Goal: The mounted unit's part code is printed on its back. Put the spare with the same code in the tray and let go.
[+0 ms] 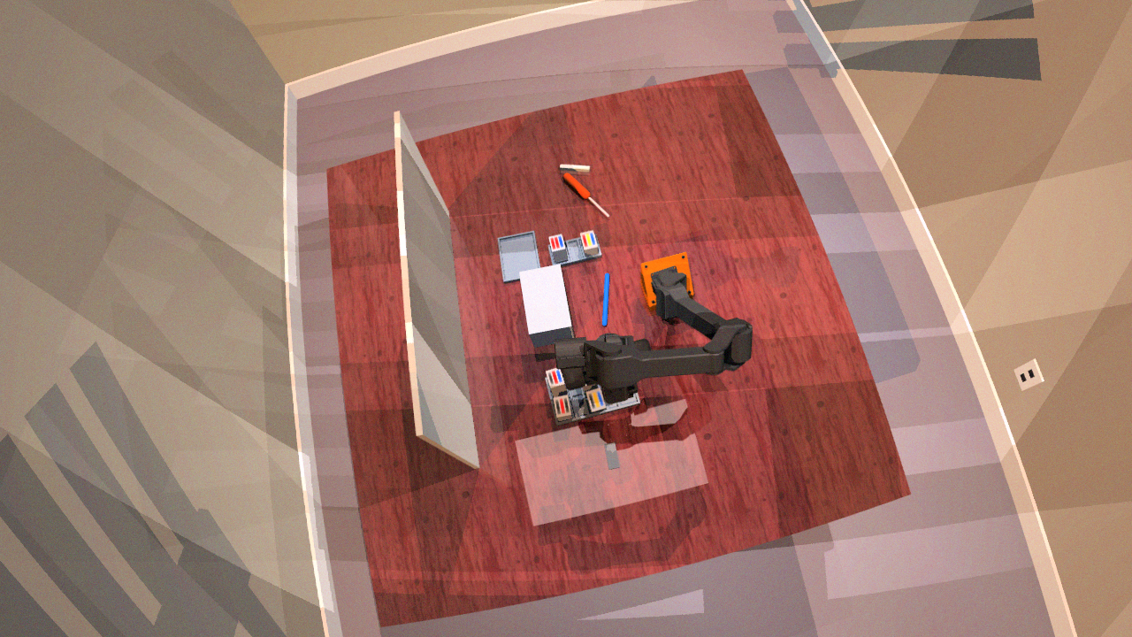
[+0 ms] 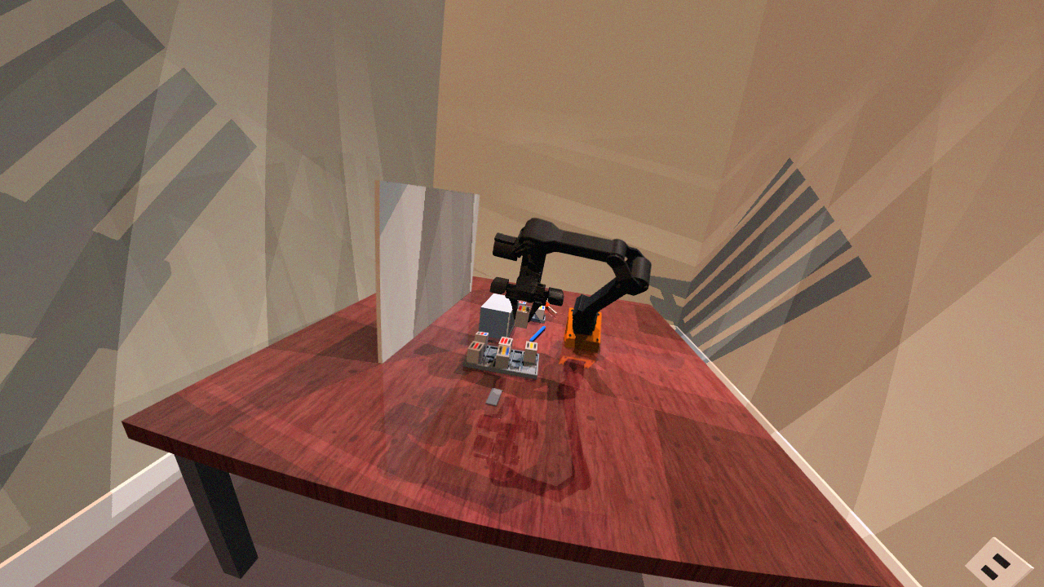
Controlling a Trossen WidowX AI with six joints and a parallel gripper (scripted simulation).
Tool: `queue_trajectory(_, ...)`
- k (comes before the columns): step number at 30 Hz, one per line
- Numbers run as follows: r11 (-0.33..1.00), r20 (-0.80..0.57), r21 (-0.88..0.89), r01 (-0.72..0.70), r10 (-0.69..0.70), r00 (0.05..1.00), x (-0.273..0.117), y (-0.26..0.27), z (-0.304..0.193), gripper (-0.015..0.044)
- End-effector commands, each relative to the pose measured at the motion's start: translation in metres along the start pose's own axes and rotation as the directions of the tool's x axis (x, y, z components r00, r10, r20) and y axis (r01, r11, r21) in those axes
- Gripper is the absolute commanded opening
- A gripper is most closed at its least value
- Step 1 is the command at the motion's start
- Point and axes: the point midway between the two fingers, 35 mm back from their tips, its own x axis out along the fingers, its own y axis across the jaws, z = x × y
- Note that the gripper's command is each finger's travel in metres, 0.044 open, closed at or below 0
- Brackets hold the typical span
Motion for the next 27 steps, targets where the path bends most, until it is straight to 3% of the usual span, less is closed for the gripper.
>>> queue_trajectory(1, 1.0, -0.011, 0.011, 0.007, -0.007, 1.0, -0.003, -0.017, -0.012, 0.0)
queue_trajectory(27, 0.999, -0.042, 0.033, 0.025, -0.023, 0.999, -0.017, -0.107, -0.113, 0.0)
